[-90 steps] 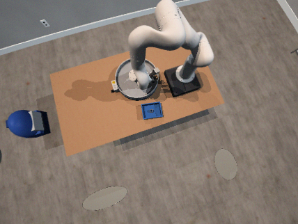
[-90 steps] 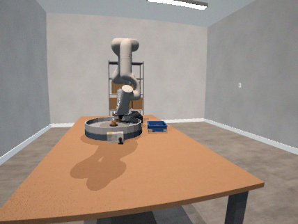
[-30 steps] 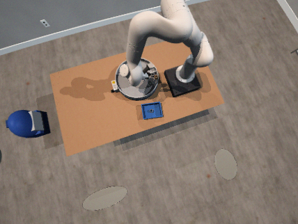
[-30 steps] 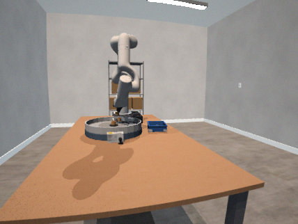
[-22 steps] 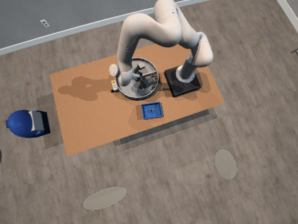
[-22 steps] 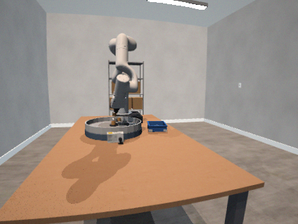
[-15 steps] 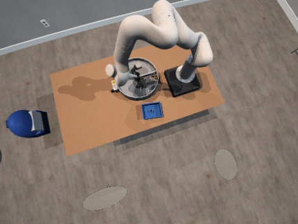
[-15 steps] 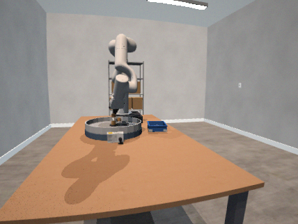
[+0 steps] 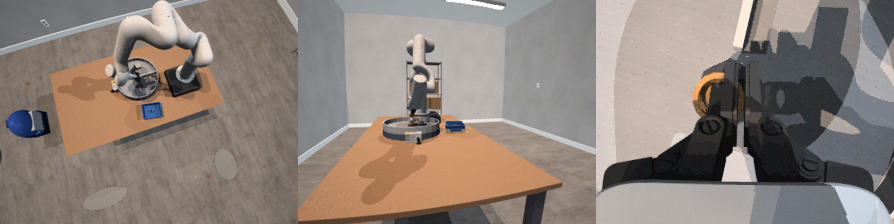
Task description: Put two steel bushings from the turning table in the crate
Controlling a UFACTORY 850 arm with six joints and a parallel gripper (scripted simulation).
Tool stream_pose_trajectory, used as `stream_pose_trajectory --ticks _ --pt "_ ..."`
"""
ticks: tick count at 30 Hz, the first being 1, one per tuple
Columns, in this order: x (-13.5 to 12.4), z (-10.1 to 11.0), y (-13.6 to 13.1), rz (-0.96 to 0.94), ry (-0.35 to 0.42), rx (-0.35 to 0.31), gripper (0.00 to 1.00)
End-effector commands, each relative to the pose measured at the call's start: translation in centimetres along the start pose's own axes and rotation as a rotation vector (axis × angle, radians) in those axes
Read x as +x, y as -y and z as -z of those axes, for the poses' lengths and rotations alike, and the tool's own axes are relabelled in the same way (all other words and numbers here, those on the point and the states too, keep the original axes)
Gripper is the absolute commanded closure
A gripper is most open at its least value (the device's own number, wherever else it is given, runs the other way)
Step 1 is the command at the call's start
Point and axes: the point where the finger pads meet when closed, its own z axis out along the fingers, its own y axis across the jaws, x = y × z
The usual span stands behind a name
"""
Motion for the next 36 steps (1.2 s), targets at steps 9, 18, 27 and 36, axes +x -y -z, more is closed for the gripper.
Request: stream_pose_trajectory --ticks 9,18,27,36 --pt "-1.5 -1.6 0.0 0.000 0.001 0.000 1.00" --pt "-1.5 -1.6 0.0 0.000 0.001 0.000 1.00" --pt "-1.6 -1.7 0.0 0.000 0.001 0.000 1.00" --pt "-1.8 -1.9 0.0 0.000 0.001 0.000 1.00"
